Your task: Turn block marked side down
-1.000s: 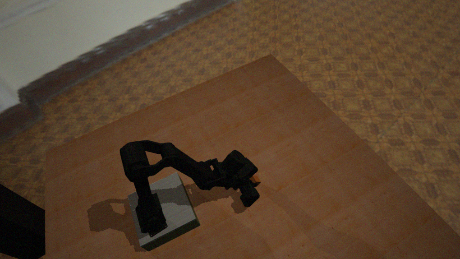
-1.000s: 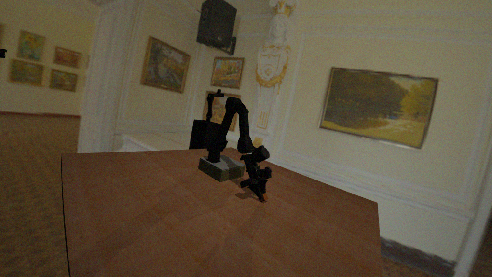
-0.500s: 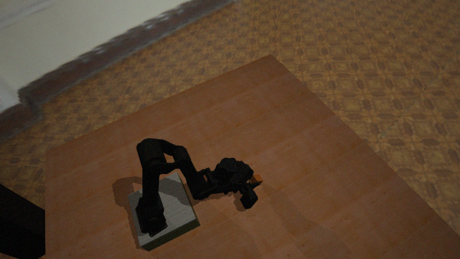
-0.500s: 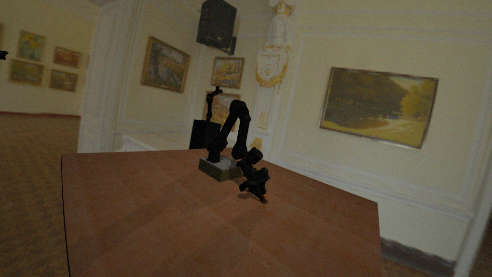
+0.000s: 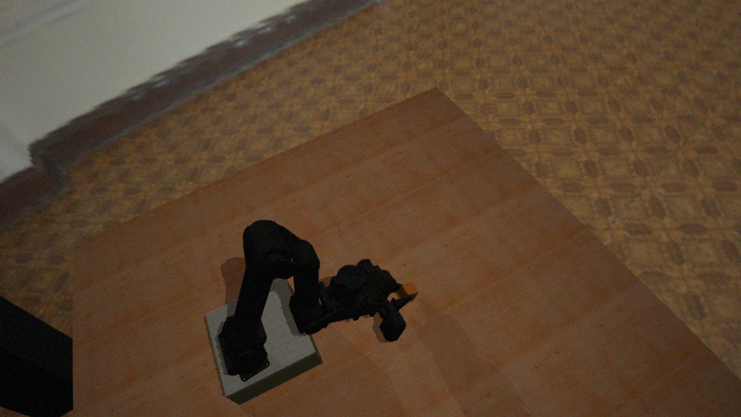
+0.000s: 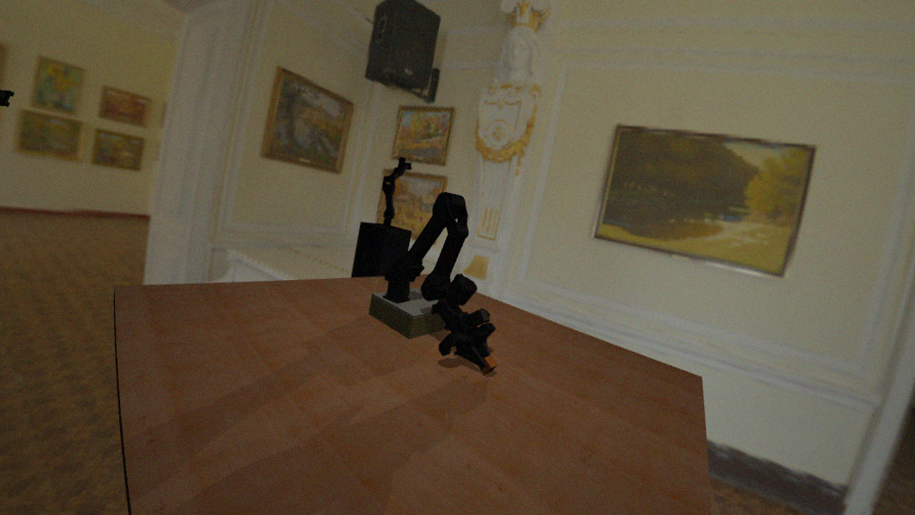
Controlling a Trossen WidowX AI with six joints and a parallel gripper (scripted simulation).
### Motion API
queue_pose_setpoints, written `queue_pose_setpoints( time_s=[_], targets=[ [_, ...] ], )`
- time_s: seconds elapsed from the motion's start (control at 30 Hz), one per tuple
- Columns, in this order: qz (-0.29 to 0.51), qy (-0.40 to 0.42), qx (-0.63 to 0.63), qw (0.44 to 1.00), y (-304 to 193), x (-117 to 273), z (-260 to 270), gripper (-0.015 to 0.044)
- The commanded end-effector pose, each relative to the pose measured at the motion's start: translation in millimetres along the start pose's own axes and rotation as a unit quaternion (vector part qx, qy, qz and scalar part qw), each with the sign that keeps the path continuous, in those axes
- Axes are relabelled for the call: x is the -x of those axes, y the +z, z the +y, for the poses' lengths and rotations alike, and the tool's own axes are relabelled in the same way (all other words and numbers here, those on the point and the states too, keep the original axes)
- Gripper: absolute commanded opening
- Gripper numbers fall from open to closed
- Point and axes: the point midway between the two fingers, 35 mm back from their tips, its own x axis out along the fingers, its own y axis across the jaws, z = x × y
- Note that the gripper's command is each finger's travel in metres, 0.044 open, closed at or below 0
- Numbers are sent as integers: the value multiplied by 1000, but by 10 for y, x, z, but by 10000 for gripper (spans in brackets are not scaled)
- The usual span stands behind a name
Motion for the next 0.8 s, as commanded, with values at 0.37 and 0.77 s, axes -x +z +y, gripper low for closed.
queue_pose_setpoints(
  time_s=[0.37,0.77],
  targets=[
    [-11,2,3,1000,12,26,7,0],
    [-11,2,3,1000,12,26,7,263]
  ],
)
